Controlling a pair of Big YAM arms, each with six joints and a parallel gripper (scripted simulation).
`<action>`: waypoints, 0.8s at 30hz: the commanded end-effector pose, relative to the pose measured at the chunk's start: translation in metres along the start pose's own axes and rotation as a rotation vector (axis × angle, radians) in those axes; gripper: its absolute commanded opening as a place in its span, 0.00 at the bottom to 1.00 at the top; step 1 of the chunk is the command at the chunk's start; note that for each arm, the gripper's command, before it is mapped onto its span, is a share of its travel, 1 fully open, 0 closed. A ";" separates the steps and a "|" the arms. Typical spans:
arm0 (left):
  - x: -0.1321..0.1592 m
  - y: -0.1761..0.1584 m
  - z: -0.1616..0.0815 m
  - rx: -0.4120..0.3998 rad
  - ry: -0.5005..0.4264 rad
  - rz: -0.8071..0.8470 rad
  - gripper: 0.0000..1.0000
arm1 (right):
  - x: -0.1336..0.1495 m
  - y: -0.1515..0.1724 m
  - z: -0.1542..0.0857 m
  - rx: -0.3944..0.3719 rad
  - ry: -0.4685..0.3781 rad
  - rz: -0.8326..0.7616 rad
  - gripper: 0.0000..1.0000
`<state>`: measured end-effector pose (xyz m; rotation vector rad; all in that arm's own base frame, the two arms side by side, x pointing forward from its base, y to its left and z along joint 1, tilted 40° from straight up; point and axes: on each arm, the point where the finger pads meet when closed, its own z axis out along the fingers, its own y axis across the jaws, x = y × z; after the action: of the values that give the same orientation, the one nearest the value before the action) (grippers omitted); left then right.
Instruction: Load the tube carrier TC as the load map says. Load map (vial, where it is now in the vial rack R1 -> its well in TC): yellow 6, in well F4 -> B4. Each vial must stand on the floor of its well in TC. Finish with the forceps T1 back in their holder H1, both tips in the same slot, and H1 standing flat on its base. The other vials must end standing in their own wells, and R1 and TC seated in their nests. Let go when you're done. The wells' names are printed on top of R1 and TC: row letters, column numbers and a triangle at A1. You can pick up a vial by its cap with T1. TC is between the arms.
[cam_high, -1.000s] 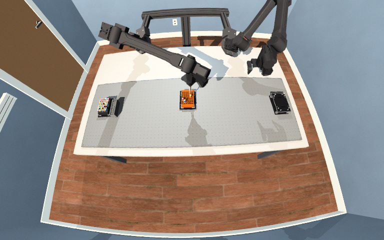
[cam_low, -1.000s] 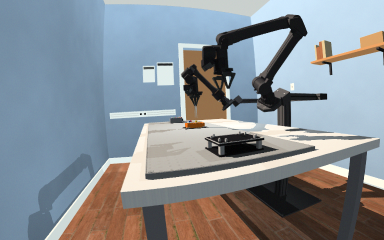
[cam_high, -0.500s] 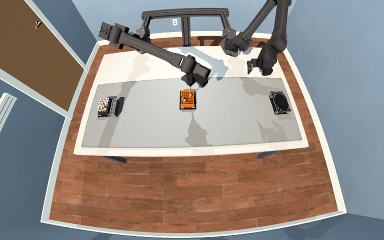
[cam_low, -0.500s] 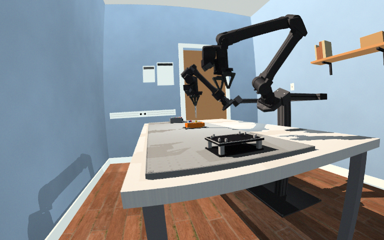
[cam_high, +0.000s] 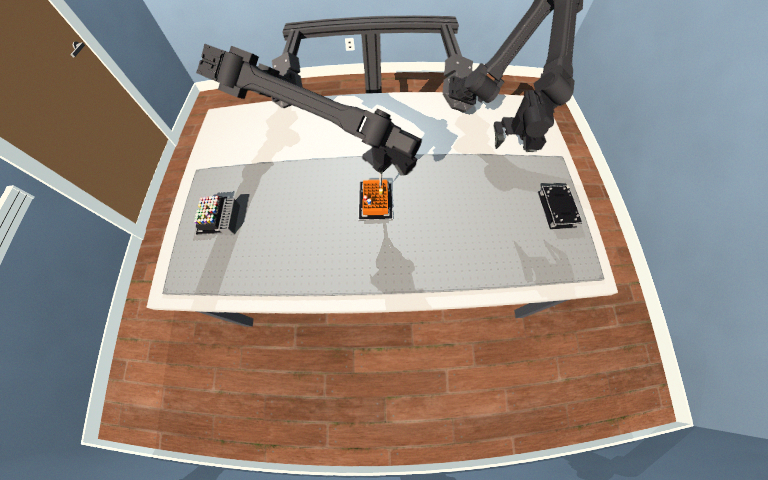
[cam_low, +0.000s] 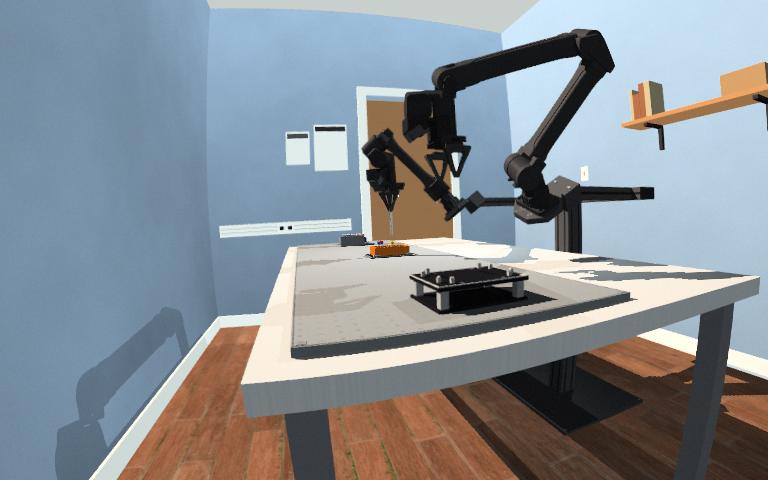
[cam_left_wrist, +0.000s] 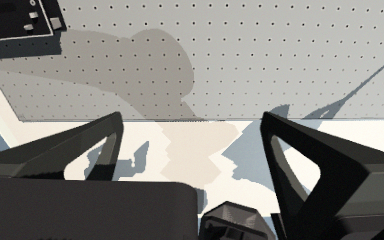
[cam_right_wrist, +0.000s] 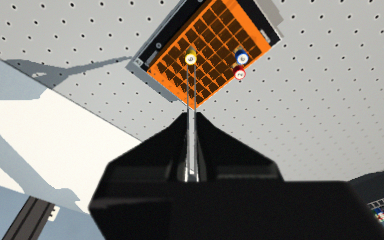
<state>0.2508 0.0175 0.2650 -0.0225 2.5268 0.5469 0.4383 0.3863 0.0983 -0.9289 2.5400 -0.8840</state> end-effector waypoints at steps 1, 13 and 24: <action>-0.010 0.001 -0.009 0.003 -0.024 -0.021 1.00 | -0.015 0.001 -0.039 -0.017 -0.068 0.014 0.07; -0.010 0.001 -0.009 0.003 -0.024 -0.021 1.00 | -0.012 0.003 -0.036 -0.016 -0.064 0.011 0.07; -0.010 0.001 -0.009 0.003 -0.024 -0.021 1.00 | -0.003 0.006 -0.029 -0.012 -0.050 0.003 0.07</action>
<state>0.2508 0.0175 0.2650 -0.0225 2.5268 0.5469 0.4383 0.3864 0.0998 -0.9272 2.5391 -0.8815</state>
